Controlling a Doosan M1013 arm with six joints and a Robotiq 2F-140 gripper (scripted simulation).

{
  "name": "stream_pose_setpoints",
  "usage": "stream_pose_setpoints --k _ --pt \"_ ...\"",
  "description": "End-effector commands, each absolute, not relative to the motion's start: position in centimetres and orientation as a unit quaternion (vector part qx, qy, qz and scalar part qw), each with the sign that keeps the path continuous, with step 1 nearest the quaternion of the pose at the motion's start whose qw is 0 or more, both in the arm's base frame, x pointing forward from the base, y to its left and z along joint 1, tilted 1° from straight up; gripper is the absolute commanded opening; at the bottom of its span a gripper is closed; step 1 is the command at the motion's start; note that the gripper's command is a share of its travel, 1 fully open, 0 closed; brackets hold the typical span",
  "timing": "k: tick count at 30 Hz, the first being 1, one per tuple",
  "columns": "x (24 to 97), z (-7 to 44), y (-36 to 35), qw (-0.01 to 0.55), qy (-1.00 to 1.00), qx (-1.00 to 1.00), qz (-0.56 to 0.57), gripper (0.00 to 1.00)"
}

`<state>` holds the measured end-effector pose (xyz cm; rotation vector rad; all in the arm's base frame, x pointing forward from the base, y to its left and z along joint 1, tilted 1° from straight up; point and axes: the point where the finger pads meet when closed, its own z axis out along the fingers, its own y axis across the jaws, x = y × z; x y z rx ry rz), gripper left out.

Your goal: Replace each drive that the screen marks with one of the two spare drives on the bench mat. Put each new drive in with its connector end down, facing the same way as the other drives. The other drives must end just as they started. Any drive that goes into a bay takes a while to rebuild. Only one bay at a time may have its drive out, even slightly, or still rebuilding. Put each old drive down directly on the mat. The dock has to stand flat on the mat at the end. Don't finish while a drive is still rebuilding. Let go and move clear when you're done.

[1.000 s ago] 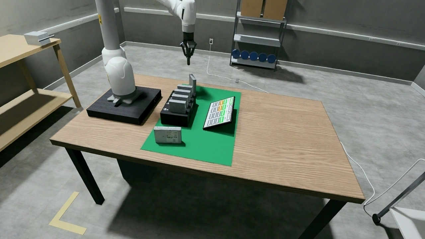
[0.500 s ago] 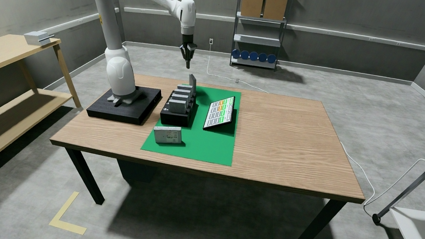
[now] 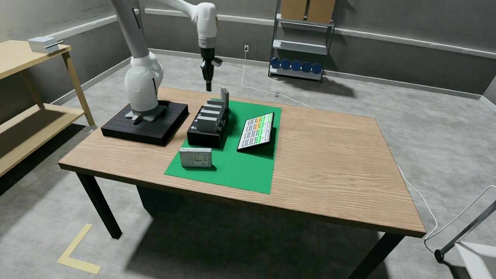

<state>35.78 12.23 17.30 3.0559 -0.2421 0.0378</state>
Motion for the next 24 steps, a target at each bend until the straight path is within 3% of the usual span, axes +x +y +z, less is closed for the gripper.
stream_pose_setpoints --k 1,4,24 --pt "35.0 17.5 7.6 0.006 0.014 1.000 -0.003 0.10" --pt "33.7 17.4 3.0 0.003 0.044 0.999 -0.004 0.10" --pt "33.6 17.4 2.9 0.003 0.048 0.999 -0.004 0.10"
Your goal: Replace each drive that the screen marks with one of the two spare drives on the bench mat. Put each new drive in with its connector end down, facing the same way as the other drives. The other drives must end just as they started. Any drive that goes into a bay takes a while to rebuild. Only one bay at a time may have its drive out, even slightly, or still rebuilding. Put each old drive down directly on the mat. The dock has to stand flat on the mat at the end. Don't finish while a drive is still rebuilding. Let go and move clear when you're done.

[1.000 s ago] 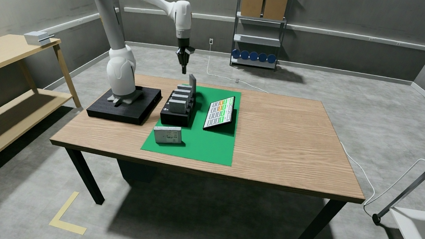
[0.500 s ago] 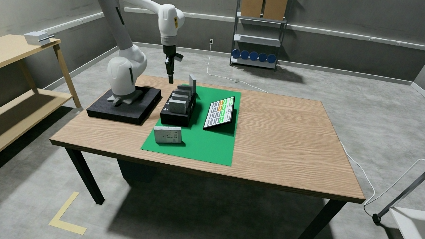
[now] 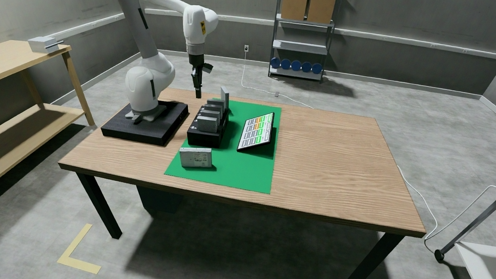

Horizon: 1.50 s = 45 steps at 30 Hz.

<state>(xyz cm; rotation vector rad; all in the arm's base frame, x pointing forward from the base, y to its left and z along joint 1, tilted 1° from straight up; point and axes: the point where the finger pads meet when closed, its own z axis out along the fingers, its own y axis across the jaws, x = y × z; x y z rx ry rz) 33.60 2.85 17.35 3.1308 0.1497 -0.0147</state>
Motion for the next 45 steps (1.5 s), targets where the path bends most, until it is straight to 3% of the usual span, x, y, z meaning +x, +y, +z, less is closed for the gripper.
stream_pose_setpoints --k 1,28,45 --pt "33.6 17.4 2.9 0.003 0.048 0.999 -0.004 0.10" --pt "33.6 17.1 2.9 0.003 0.048 0.999 -0.004 0.10" --pt "33.6 14.0 2.8 0.003 0.048 0.999 -0.004 0.10"
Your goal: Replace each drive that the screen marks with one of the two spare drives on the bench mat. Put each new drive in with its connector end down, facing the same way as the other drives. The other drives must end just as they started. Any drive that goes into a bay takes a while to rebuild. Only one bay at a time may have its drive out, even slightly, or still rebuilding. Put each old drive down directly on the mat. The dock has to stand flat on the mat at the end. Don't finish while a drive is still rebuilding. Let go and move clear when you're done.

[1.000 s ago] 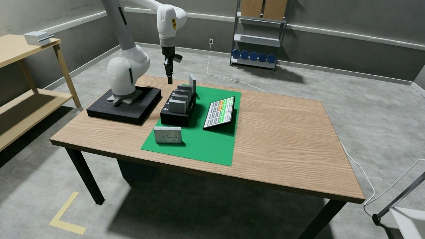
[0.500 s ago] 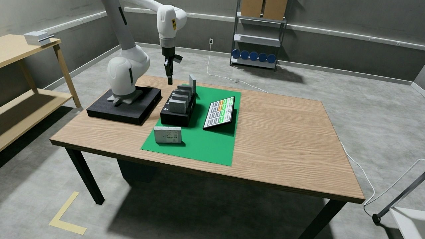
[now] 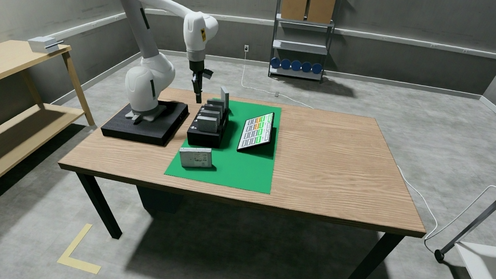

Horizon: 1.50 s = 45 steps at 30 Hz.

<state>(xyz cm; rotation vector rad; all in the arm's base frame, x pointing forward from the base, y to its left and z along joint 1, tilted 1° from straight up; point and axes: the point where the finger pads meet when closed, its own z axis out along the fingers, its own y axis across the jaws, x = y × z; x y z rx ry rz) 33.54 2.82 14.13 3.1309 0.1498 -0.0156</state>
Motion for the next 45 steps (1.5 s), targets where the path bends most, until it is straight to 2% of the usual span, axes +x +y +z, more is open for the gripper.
stream_pose_setpoints --k 1,24,45 --pt "33.6 13.6 2.8 0.003 0.048 0.999 -0.004 0.10" --pt "33.6 8.0 2.8 0.003 0.048 0.999 -0.004 0.10" --pt "33.6 7.3 2.8 0.003 0.048 0.999 -0.004 0.10"
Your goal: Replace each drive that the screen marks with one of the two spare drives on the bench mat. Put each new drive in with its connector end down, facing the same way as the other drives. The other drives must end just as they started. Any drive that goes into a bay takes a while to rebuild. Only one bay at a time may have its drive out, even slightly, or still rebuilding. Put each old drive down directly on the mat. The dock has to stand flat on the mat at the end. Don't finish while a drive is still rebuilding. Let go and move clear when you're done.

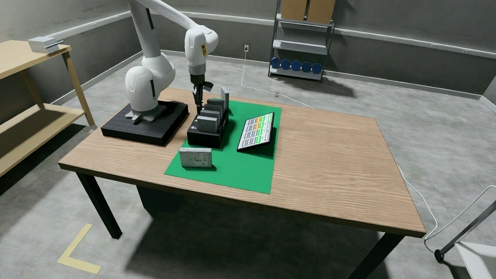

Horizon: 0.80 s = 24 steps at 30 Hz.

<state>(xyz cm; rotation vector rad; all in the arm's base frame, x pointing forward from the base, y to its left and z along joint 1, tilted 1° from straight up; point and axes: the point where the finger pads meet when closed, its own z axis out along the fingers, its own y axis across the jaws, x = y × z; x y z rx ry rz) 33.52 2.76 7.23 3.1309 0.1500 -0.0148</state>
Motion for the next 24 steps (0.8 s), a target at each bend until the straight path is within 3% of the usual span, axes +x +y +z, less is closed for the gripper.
stream_pose_setpoints --k 1,24 --pt "33.55 7.26 2.76 0.003 0.048 0.999 -0.004 0.10" --pt "33.55 7.04 2.76 0.003 0.048 0.999 -0.004 0.10"
